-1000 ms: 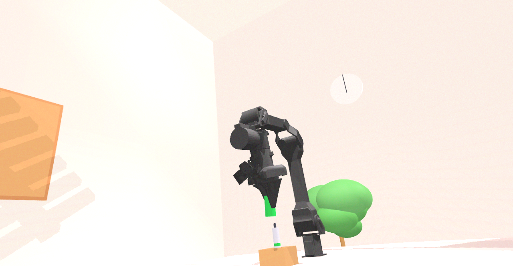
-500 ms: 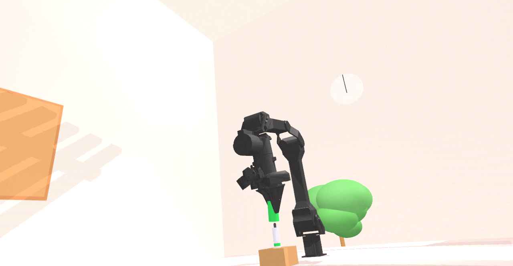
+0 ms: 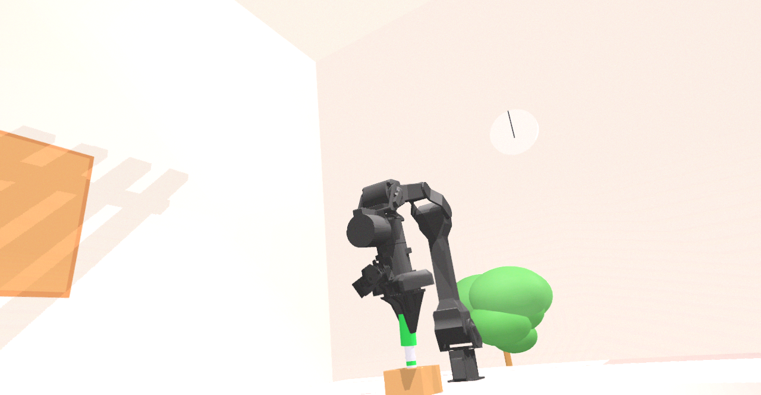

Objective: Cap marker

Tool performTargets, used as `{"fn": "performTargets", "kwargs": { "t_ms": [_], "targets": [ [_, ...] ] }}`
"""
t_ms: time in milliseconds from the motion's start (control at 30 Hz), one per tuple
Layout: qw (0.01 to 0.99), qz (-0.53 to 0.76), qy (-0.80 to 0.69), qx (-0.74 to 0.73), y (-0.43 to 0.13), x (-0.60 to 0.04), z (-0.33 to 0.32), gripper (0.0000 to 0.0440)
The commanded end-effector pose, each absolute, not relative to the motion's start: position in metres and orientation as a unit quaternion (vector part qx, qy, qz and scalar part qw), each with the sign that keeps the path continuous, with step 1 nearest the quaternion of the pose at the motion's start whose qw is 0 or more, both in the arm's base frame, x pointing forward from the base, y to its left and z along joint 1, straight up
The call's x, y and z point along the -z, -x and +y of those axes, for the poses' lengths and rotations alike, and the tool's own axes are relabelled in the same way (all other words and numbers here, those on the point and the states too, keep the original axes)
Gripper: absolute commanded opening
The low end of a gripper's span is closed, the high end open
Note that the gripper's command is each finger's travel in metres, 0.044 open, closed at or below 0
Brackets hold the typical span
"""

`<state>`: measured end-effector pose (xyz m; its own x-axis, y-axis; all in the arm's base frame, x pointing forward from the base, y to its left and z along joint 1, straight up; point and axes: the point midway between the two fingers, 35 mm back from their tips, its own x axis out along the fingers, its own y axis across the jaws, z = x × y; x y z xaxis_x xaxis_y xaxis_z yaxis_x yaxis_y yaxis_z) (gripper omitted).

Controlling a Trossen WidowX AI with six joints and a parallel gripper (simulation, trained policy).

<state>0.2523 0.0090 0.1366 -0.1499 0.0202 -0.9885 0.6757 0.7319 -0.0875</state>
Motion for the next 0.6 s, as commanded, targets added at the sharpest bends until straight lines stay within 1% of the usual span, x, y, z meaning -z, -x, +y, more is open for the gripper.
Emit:
{"fn": "performTargets", "kwargs": {
  "t_ms": [0,267,400,567],
  "targets": [
    [0.591,0.721,-0.241,0.268,-0.246,-0.126,0.010,0.0000],
    [0.591,0.729,-0.231,0.258,-0.243,-0.107,0.010,0.0001],
    [0.588,0.733,-0.223,0.260,-0.241,-0.099,0.008,0.0106],
    [0.590,0.736,-0.215,0.255,-0.238,-0.094,0.006,0.0116]
  ]
}}
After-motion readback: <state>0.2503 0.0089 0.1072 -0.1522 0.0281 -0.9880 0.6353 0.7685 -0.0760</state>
